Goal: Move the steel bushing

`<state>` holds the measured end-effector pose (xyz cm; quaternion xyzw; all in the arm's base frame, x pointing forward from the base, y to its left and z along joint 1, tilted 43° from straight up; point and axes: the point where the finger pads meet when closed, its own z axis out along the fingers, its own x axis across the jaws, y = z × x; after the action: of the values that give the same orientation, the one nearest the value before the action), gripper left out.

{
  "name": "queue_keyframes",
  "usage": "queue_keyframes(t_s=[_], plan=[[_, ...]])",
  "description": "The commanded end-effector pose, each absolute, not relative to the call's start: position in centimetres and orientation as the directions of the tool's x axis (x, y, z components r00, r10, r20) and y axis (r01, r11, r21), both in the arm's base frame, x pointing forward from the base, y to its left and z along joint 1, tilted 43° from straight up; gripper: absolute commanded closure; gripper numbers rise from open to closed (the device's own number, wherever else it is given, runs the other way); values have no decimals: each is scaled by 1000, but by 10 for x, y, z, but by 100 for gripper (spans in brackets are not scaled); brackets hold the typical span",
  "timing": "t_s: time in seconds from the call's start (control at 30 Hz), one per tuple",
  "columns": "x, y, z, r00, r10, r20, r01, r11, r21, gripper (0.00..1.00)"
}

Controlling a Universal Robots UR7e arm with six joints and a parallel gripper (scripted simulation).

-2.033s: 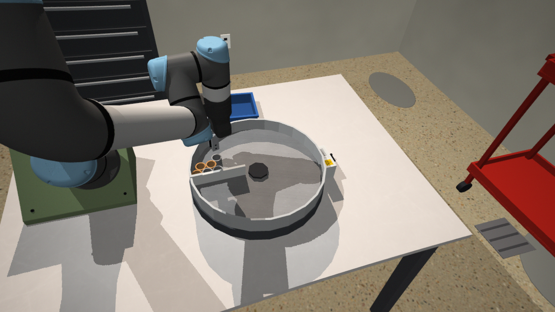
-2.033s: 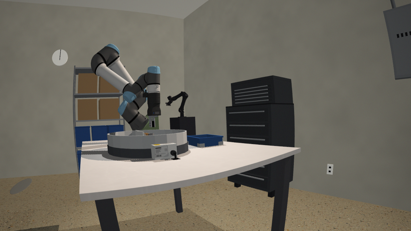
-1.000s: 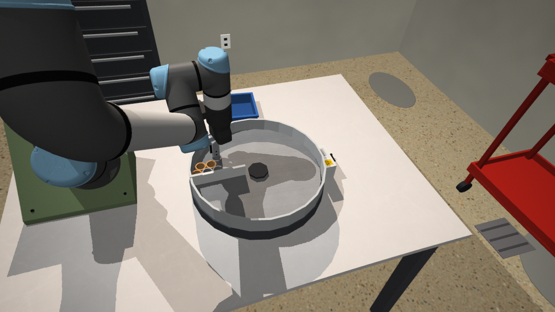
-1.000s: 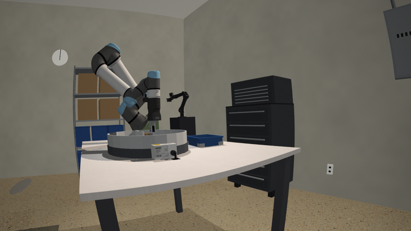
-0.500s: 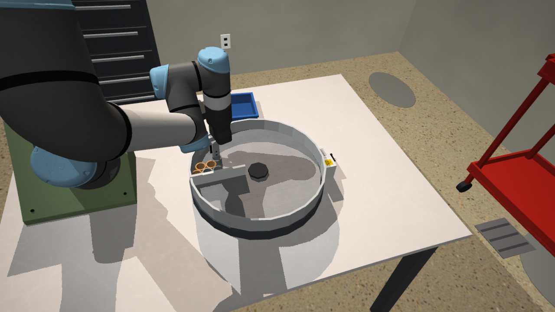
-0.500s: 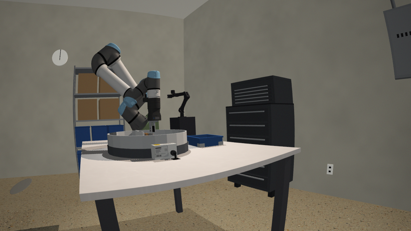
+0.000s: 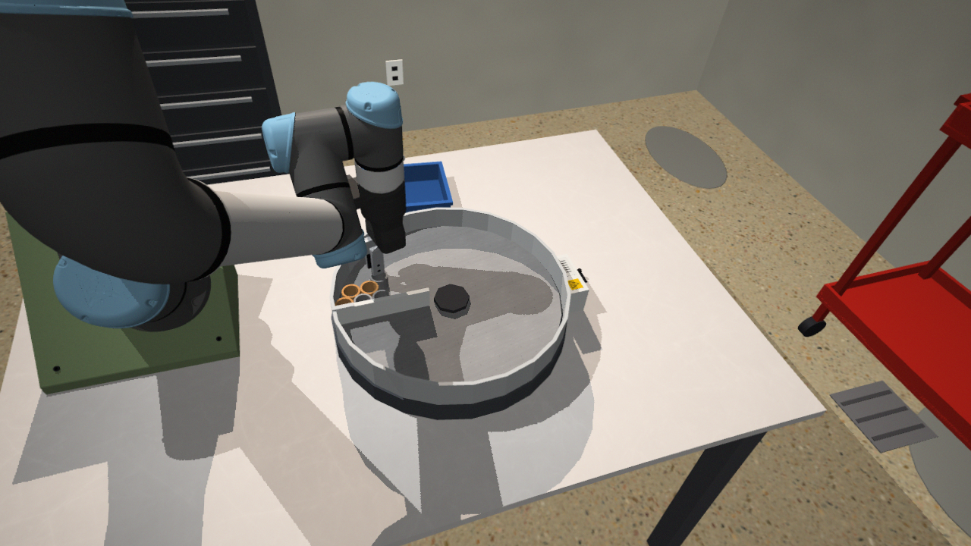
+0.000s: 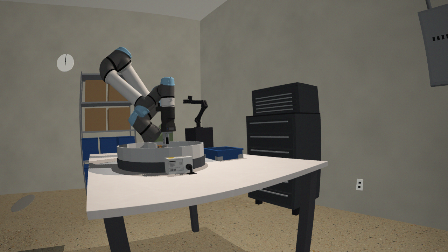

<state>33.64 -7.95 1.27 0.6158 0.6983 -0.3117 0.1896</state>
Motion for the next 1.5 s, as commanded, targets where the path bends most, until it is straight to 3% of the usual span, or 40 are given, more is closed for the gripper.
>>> queue_keyframes(t_s=[0.0,1.47], plan=[[336,-84,8,-169,742,-649,978,48,-201,60],[336,-84,8,-169,742,-649,978,48,-201,60]])
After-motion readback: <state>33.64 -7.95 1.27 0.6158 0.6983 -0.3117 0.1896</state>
